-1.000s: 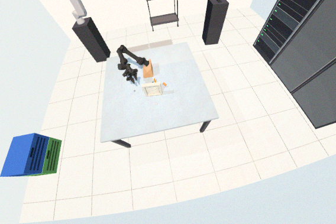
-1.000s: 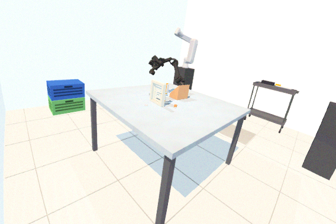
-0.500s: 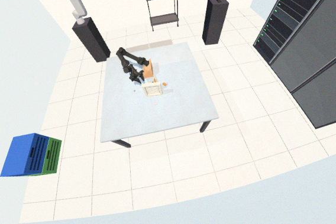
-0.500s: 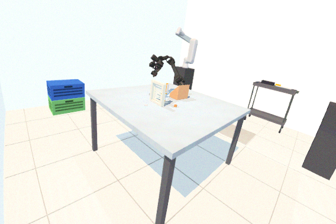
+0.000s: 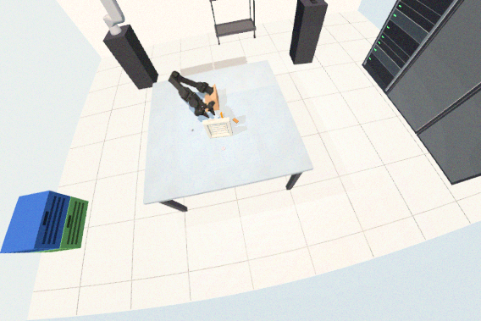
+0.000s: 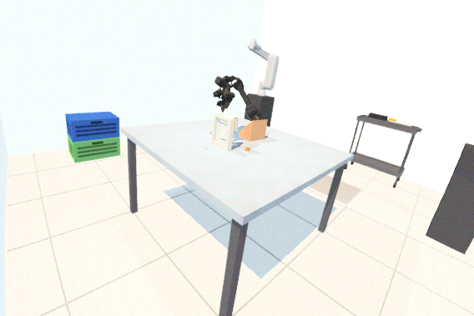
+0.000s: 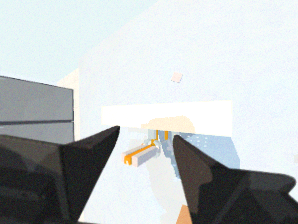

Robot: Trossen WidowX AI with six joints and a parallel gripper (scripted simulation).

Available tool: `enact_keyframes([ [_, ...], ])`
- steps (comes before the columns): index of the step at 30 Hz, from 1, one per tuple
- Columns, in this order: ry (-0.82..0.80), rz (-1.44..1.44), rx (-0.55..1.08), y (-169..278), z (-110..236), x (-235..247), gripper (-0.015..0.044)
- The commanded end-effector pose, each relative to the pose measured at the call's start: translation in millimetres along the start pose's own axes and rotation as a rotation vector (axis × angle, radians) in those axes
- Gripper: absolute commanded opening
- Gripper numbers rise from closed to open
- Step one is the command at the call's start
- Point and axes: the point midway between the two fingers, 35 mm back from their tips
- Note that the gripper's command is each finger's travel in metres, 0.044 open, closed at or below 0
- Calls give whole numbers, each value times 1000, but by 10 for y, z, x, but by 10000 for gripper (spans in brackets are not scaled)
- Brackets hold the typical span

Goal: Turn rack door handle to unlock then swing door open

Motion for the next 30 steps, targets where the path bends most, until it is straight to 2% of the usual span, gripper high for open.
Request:
enact_keyframes([
  [1,63,15,61,75,-74,85,292],
  [17,316,117,244,444,-248,351,292],
  [30,541,234,309,670,-297,515,292],
])
Point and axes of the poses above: the point midway between the two fingers, 35 mm back from their tips, its own z axis back along the fingers, its own x axis across the jaws, y = z × x, and after that the axes turned 1 degree about z, right-handed
